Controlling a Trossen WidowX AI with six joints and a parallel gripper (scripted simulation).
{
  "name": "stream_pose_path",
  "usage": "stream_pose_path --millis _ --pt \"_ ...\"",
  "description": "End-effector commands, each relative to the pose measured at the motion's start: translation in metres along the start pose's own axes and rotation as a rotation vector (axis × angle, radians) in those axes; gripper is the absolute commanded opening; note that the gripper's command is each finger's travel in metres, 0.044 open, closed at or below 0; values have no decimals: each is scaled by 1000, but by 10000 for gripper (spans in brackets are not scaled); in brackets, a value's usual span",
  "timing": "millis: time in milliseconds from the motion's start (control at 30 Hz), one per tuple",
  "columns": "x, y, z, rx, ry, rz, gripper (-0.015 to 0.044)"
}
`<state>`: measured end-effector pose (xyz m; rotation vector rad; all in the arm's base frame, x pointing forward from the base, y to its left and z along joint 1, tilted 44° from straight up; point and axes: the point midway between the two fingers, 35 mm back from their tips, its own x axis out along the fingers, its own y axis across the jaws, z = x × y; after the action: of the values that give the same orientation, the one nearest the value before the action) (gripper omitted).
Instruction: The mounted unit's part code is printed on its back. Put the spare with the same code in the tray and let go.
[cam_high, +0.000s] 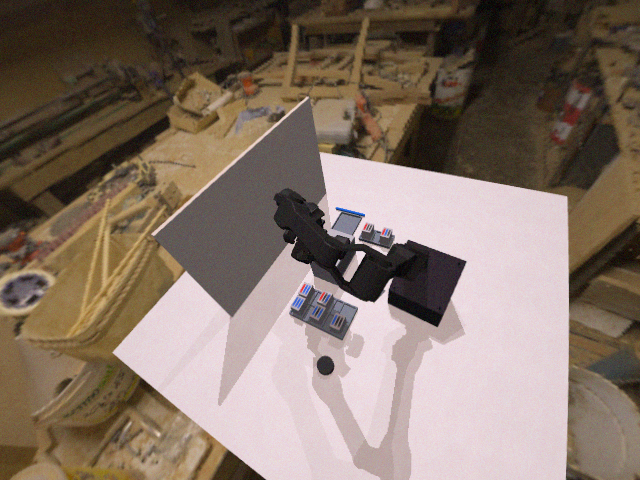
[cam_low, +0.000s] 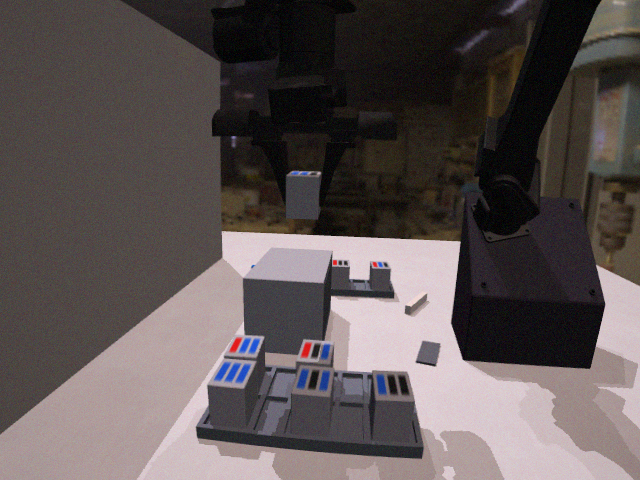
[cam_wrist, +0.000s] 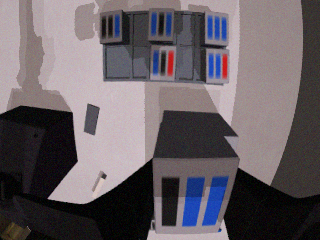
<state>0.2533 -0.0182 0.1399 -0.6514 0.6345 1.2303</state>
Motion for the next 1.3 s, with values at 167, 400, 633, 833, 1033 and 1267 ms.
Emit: stream_pose_path --millis 167,400,633,833,1033,1267 --pt "-4 -26 -33 2 14 -1 0" --pt "-5 -43 -61 1 16 0 0" --pt "-4 -56 -94 1 18 2 0" --pt "-3 -65 -124 1 18 3 0" --pt "0 -72 -155 5 15 -4 0" --pt "4 -76 -191 3 10 -6 0"
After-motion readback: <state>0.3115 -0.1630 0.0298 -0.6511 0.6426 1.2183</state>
